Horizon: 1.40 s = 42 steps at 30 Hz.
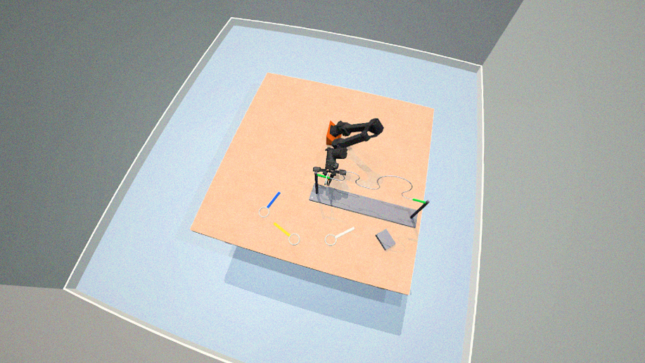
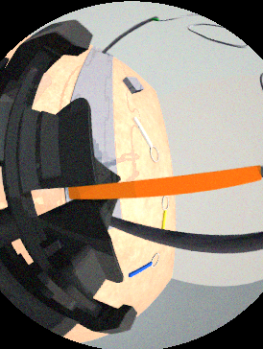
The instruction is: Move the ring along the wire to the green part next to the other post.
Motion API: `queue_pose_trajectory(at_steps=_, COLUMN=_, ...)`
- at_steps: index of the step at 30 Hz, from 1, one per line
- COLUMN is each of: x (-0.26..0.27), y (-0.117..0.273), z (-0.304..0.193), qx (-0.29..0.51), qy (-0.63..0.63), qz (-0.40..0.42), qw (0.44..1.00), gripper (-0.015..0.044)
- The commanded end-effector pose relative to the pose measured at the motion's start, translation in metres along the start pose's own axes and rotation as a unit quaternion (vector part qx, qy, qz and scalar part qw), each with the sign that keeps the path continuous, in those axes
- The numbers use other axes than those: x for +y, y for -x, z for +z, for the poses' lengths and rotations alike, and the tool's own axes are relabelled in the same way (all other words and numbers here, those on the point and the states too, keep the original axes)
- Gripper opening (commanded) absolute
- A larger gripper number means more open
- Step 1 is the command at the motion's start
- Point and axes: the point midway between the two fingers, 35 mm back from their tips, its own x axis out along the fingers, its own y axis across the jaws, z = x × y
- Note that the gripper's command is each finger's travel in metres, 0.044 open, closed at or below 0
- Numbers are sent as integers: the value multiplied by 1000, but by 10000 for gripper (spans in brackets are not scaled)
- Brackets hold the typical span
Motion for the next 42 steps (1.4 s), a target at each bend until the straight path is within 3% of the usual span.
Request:
queue_pose_trajectory(at_steps=1, x=0, y=0, z=0, qx=0, qy=0, qz=0, qw=1000, gripper=34)
queue_pose_trajectory(at_steps=6, x=0, y=2, z=0, qx=0, qy=0, qz=0, qw=1000, gripper=160)
queue_pose_trajectory(at_steps=20, x=-1, y=49, z=0, qx=1, qy=-3, qz=-3, qw=1000, gripper=160)
queue_pose_trajectory(at_steps=42, x=-1, y=50, z=-1, qx=1, qy=-3, qz=-3, qw=1000, gripper=160)
